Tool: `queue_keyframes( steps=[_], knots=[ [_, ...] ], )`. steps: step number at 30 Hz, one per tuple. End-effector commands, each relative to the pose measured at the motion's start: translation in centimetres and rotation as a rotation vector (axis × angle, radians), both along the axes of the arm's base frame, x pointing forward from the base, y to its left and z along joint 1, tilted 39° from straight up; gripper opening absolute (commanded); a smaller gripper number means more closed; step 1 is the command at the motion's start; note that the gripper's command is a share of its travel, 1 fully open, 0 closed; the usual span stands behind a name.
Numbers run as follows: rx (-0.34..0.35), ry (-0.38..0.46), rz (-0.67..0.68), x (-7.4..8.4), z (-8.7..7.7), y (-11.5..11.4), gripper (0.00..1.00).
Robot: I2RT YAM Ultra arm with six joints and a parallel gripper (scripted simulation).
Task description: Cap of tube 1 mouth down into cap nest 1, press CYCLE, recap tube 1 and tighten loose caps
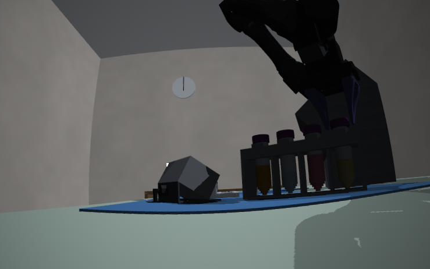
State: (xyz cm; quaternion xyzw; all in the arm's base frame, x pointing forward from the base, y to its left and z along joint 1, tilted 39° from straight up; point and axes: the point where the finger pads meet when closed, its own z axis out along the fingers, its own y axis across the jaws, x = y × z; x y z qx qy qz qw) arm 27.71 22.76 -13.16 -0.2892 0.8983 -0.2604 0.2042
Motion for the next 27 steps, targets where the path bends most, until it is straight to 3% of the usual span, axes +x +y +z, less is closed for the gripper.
queue_keyframes(
  steps=[1, 12, 27],
  knots=[
    [0.023, -0.015, -0.012, 0.05, 0.24, 0.43, 0.49],
    [0.002, -0.002, 0.019, 0.02, 0.28, 0.45, 0.49],
    [-0.311, 0.205, 0.488, -0.01, 0.32, 0.46, 0.49]
  ],
)
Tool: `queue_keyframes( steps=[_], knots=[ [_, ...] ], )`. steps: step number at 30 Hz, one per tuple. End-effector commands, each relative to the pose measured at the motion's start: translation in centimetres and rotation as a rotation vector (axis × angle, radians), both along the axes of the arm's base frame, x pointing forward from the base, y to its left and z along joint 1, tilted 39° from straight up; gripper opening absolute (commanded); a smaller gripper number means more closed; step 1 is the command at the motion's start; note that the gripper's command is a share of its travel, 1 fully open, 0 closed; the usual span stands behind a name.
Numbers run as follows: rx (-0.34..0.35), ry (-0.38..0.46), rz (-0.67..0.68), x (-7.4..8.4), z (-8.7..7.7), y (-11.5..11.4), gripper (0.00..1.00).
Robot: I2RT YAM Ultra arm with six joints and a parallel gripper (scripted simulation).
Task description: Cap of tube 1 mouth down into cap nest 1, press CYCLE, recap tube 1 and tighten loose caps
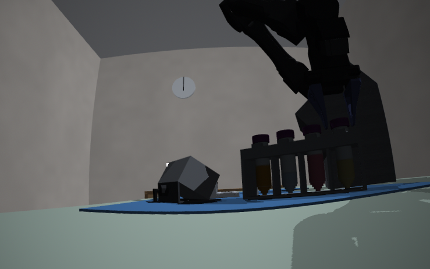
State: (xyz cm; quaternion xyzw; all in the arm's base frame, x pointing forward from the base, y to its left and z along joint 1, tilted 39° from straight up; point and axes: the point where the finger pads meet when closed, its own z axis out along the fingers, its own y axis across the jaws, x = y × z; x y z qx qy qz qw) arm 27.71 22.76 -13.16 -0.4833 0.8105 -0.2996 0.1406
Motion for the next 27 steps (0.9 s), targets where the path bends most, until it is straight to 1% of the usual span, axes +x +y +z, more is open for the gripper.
queue_keyframes(
  steps=[1, 2, 6, 12, 13, 27],
  knots=[
    [-0.075, 0.049, 0.134, -0.01, 0.32, 0.46, 0.49],
    [-0.075, 0.049, 0.134, -0.01, 0.32, 0.46, 0.49],
    [-0.150, 0.100, 0.248, -0.01, 0.32, 0.45, 0.49],
    [-0.150, 0.100, 0.248, 0.00, 0.35, 0.45, 0.49],
    [-0.150, 0.100, 0.248, 0.00, 0.35, 0.45, 0.00],
    [-0.150, 0.100, 0.248, 0.00, 0.35, 0.45, 0.00]
  ],
)
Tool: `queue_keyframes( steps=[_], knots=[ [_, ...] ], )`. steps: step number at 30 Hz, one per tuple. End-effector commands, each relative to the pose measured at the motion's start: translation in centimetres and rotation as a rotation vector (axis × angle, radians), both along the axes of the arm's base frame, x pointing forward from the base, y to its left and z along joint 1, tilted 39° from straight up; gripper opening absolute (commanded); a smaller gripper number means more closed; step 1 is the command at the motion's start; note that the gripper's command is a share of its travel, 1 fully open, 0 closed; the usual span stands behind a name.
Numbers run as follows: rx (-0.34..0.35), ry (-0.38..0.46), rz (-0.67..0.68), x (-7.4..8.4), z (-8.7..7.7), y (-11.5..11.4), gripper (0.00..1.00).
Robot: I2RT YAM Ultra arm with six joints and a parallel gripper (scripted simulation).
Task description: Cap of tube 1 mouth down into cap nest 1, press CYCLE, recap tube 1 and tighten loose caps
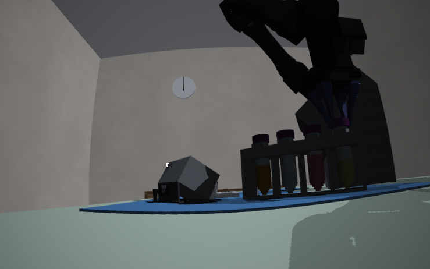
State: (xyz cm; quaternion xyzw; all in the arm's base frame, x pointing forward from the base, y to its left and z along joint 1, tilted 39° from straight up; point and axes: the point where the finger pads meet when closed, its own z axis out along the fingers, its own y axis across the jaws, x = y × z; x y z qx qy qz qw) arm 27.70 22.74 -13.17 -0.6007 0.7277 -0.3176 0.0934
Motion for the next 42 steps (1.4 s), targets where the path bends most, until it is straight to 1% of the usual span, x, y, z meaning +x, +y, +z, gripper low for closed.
queue_keyframes(
  steps=[1, 7, 9, 24, 26, 28, 32, 33, 42],
  knots=[
    [0.026, -0.017, -0.016, 0.01, 0.35, 0.46, 0.00],
    [0.130, -0.086, -0.172, 0.03, 0.33, 0.45, 0.00],
    [0.130, -0.086, -0.172, 0.03, 0.33, 0.45, 0.00],
    [0.391, -0.258, -0.563, 0.07, 0.27, 0.42, 0.00],
    [0.391, -0.258, -0.563, 0.07, 0.27, 0.42, 0.00],
    [0.418, -0.275, -0.604, 0.08, 0.26, 0.42, 0.00],
    [0.418, -0.275, -0.604, 0.07, 0.26, 0.42, 0.00],
    [0.418, -0.275, -0.604, 0.07, 0.26, 0.42, 0.49],
    [0.418, -0.275, -0.604, 0.08, 0.27, 0.42, 0.49]
  ],
)
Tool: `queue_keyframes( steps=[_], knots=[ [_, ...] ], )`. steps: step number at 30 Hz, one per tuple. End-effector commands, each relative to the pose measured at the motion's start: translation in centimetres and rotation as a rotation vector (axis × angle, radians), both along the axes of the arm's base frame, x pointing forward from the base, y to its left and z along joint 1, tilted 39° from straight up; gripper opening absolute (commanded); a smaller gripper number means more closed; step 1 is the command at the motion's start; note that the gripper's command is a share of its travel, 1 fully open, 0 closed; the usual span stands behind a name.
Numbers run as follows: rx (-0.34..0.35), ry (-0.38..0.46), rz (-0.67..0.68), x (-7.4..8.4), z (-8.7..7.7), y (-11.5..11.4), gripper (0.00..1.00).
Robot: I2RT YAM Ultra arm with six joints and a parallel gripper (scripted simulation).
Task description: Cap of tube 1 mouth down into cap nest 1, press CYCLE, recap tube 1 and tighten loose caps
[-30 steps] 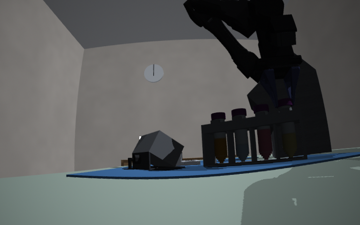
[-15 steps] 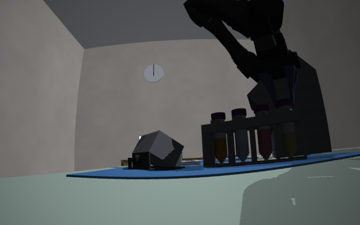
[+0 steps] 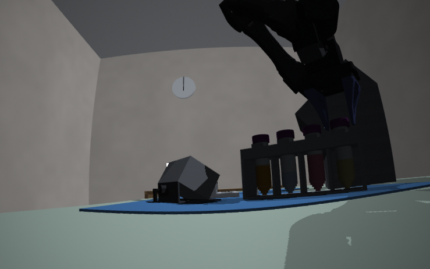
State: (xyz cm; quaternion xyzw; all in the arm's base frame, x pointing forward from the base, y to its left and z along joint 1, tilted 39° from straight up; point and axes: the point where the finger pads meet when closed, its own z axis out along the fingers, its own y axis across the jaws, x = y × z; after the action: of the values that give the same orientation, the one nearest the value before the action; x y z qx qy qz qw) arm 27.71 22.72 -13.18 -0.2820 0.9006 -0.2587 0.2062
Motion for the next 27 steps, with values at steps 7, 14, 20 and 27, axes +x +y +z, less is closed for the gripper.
queue_keyframes(
  steps=[7, 14, 20, 27],
  knots=[
    [-0.069, 0.045, 0.125, 0.01, 0.35, 0.48, 0.49],
    [-0.215, 0.141, 0.344, 0.01, 0.35, 0.47, 0.49],
    [-0.298, 0.197, 0.469, 0.01, 0.35, 0.47, 0.49],
    [-0.444, 0.293, 0.687, 0.02, 0.36, 0.47, 0.49]
  ],
)
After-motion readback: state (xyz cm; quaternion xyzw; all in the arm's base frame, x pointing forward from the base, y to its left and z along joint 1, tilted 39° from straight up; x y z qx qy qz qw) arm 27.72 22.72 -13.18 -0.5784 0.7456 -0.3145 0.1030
